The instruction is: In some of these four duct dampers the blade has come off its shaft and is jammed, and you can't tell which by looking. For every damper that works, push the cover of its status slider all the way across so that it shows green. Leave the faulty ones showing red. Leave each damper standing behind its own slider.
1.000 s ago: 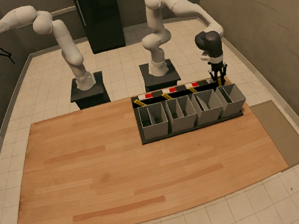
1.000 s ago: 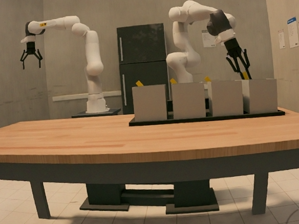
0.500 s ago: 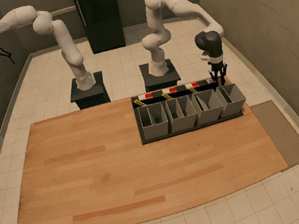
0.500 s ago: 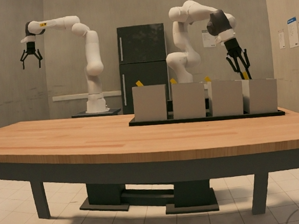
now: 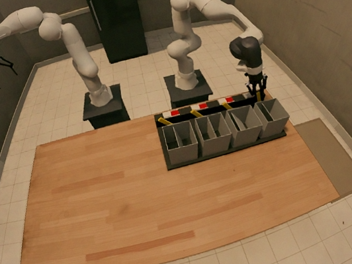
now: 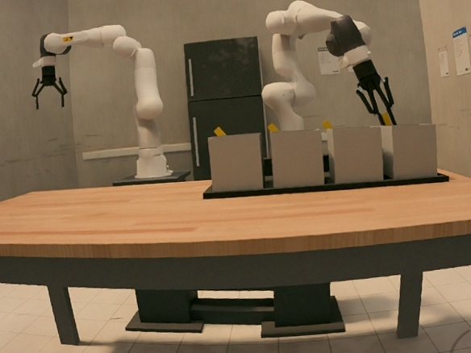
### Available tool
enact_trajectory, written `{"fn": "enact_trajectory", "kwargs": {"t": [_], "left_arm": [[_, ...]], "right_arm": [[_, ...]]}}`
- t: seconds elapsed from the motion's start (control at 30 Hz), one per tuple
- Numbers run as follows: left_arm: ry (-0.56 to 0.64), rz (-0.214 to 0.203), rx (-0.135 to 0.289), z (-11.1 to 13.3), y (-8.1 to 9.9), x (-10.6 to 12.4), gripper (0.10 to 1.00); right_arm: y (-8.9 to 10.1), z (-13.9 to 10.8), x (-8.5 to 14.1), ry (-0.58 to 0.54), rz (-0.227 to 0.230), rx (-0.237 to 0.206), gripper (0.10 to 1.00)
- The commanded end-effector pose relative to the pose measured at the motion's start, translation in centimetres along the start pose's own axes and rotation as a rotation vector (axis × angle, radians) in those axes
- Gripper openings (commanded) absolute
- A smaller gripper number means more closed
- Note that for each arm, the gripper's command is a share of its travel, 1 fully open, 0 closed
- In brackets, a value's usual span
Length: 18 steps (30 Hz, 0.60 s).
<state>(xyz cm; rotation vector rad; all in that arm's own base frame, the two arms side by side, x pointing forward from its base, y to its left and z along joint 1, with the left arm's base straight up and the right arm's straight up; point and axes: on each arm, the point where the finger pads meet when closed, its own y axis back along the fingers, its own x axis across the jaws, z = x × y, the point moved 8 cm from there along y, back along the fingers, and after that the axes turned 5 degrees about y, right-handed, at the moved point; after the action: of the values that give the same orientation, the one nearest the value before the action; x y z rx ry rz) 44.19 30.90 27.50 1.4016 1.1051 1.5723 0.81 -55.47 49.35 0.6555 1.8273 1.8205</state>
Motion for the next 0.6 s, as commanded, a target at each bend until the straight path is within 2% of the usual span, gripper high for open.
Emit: {"fn": "enact_trajectory", "kwargs": {"t": [0.0,0.03,0.57], "left_arm": [[0.002,0.002,0.0,-0.03,-0.16,0.06,0.303],[0.002,0.002,0.0,-0.03,-0.16,0.06,0.196],[0.002,0.002,0.0,-0.03,-0.16,0.06,0.196]], "right_arm": [[-0.06,0.03,0.0,0.005,-0.001,-0.004,1.0],[-0.06,0.03,0.0,0.005,-0.001,-0.004,1.0],[-0.06,0.03,0.0,0.005,-0.001,-0.004,1.0]]}}
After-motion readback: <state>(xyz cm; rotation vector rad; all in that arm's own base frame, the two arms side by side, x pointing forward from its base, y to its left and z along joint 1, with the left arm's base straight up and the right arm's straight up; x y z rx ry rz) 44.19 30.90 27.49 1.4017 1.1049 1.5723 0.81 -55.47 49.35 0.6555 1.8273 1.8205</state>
